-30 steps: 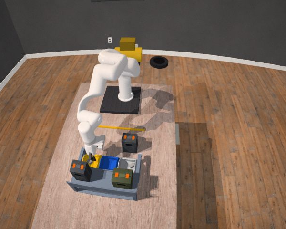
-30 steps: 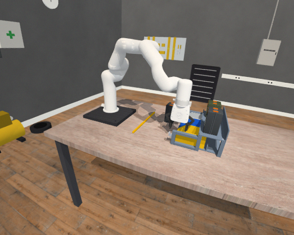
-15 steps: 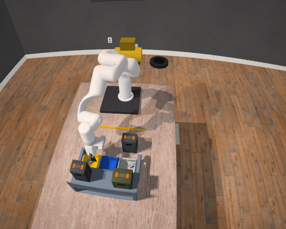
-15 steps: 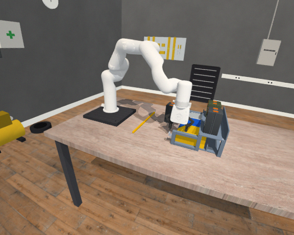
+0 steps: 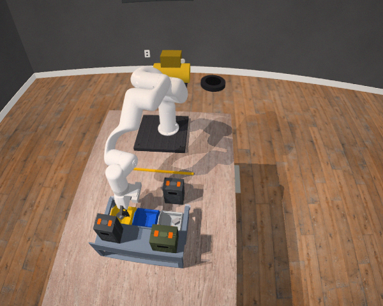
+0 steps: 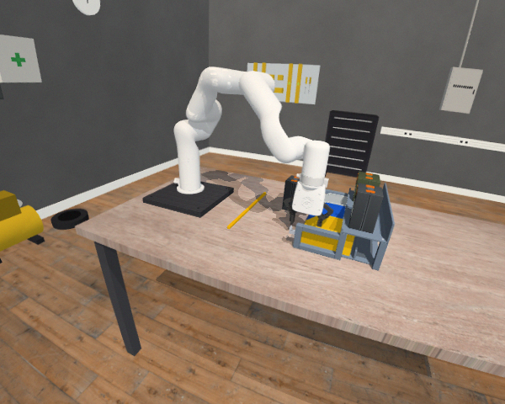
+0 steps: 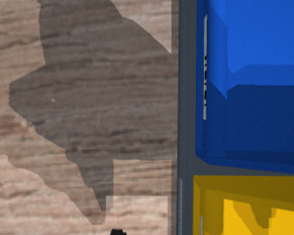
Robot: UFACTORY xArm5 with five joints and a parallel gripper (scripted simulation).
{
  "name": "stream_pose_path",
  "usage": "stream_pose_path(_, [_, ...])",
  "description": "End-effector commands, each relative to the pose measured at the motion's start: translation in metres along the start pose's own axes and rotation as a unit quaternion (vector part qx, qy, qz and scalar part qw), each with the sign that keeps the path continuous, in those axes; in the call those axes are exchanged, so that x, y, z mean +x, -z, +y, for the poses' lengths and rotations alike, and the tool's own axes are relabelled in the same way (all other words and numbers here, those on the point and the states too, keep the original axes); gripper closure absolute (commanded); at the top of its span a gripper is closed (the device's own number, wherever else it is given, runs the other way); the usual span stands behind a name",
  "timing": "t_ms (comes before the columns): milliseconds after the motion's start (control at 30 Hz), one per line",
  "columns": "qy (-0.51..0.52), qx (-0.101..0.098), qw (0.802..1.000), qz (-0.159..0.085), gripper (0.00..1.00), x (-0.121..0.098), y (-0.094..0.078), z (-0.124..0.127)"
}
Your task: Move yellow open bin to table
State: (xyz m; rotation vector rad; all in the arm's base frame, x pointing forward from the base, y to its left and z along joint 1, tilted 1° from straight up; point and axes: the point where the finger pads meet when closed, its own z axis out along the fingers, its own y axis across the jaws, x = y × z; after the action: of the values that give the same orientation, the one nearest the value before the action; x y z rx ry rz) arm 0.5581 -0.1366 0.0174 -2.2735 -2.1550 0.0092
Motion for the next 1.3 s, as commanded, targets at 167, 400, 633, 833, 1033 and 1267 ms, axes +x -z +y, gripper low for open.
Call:
stream_pose_path(167, [0.0, -0.002, 1.0, -0.001, 0.0, -0.0003, 0.0018, 0.0015])
stream_pose_path(400, [0.0, -0.002, 1.0, -0.001, 0.0, -0.0003, 0.0018, 0.0015])
stream_pose_path(633, [0.0, -0.002, 1.0, 0.0, 1.0, -0.0003, 0.0018, 0.0015])
stream_pose_path(833, [0.0, -0.002, 1.0, 0.0, 1.0, -0.0003, 0.0018, 0.0015])
stream_pose_path(1033, [0.0, -0.002, 1.0, 0.0, 1.0, -0.0003, 0.0018, 0.0015])
stream_pose_path(1267, [0.0, -0.002, 1.0, 0.0, 1.0, -0.0003, 0.0018, 0.0015])
